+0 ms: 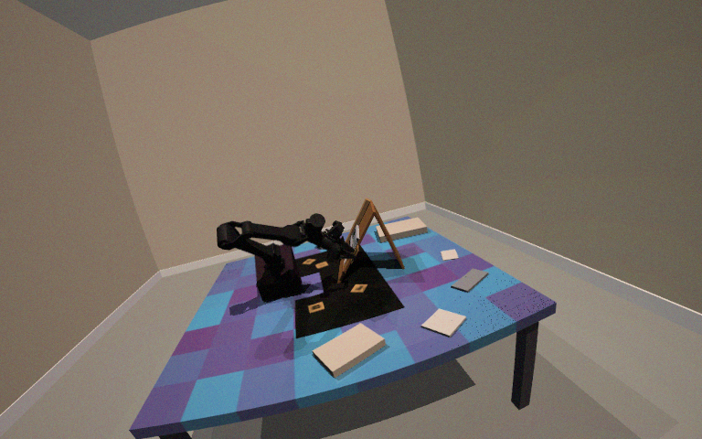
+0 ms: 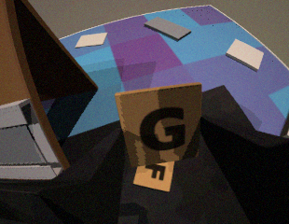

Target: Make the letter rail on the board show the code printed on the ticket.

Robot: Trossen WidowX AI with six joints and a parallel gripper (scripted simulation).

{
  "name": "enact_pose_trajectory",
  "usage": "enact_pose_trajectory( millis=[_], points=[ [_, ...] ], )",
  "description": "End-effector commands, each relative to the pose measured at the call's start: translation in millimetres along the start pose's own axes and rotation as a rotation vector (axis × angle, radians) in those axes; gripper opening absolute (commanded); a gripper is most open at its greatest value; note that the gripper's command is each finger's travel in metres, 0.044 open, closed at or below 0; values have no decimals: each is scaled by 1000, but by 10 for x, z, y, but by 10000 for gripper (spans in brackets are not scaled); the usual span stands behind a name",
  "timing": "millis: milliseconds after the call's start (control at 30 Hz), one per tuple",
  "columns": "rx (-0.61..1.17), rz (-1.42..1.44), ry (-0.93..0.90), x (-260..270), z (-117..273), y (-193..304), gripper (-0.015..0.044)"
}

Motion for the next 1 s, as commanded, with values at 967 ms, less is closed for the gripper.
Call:
enact_pose_trajectory(
  millis=[967],
  points=[
    [-13, 13, -1, 98, 3, 11, 0]
  ],
)
Point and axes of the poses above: the point midway between the two fingers, 35 mm back from their tips, its own z axis back along the fingers, its own x axis across the jaws, y = z × x, the point moved 7 cm from there along z, back along the fingers, and after that the axes turned 3 degrees about -z, right-handed, at the moved point
